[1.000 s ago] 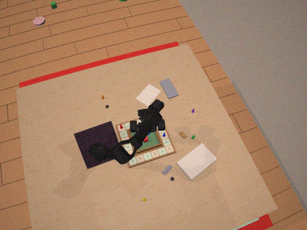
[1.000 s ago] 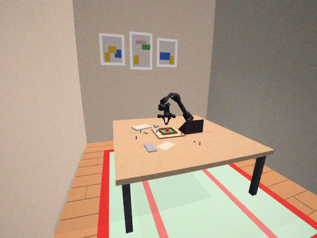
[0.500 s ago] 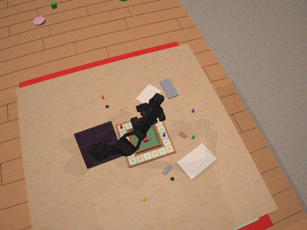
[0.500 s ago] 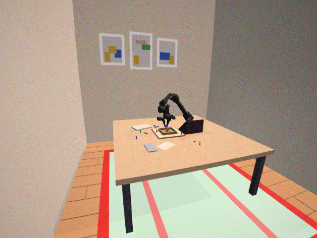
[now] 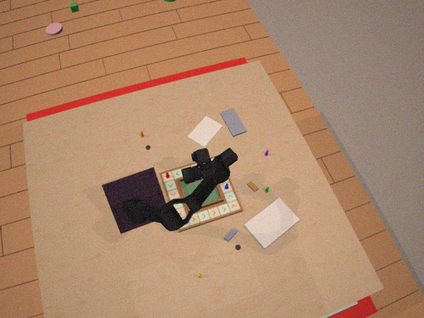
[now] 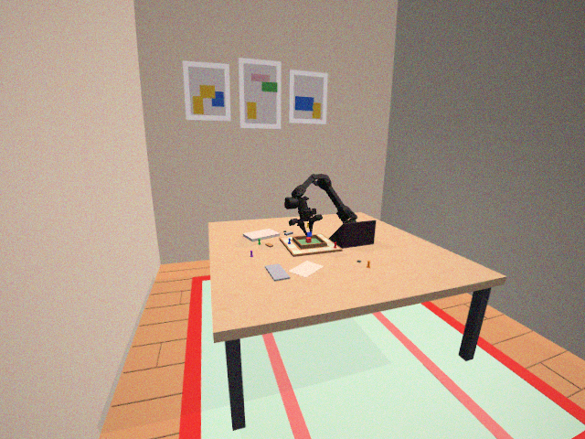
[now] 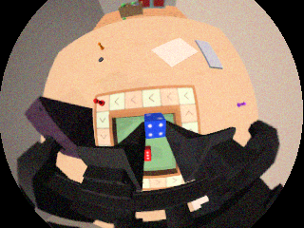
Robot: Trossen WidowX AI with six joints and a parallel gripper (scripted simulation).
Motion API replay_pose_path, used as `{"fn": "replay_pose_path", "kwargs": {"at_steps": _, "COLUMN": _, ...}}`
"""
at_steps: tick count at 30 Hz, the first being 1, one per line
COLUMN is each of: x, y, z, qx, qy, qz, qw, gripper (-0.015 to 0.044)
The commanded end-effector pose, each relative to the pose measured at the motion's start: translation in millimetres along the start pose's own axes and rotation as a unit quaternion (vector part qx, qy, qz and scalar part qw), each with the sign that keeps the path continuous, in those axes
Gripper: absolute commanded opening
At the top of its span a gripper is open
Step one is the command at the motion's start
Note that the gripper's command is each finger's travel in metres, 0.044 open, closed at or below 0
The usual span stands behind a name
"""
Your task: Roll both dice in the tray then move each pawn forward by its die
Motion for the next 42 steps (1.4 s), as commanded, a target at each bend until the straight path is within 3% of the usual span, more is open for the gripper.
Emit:
{"fn": "replay_pose_path", "kwargs": {"at_steps": 1, "x": 11, "y": -2, "z": 2, "qx": 0.005, "qy": 0.006, "qz": -0.069, "qw": 0.998, "gripper": 0.0}}
{"fn": "replay_pose_path", "kwargs": {"at_steps": 9, "x": 29, "y": -6, "z": 6, "qx": 0.043, "qy": 0.023, "qz": -0.185, "qw": 0.982, "gripper": 0.0}}
{"fn": "replay_pose_path", "kwargs": {"at_steps": 12, "x": 30, "y": -4, "z": 6, "qx": 0.044, "qy": 0.024, "qz": -0.187, "qw": 0.981, "gripper": 0.0}}
{"fn": "replay_pose_path", "kwargs": {"at_steps": 18, "x": 35, "y": 46, "z": 1, "qx": 0.044, "qy": 0.024, "qz": -0.187, "qw": 0.981, "gripper": 0.0}}
{"fn": "replay_pose_path", "kwargs": {"at_steps": 34, "x": 35, "y": 43, "z": 3, "qx": 0.048, "qy": 0.024, "qz": -0.185, "qw": 0.981, "gripper": 0.0}}
{"fn": "replay_pose_path", "kwargs": {"at_steps": 42, "x": 35, "y": 43, "z": 3, "qx": 0.048, "qy": 0.024, "qz": -0.185, "qw": 0.981, "gripper": 0.021}}
Point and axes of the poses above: the point midway between the two fingers, 35 mm back from their tips, its own y axis back along the fingers, its own z axis across the jaws, x = y × z, the point moved 8 cm from there along y, back along the fingers, and after that the axes turned 1 degree about y, right-handed, at the moved point
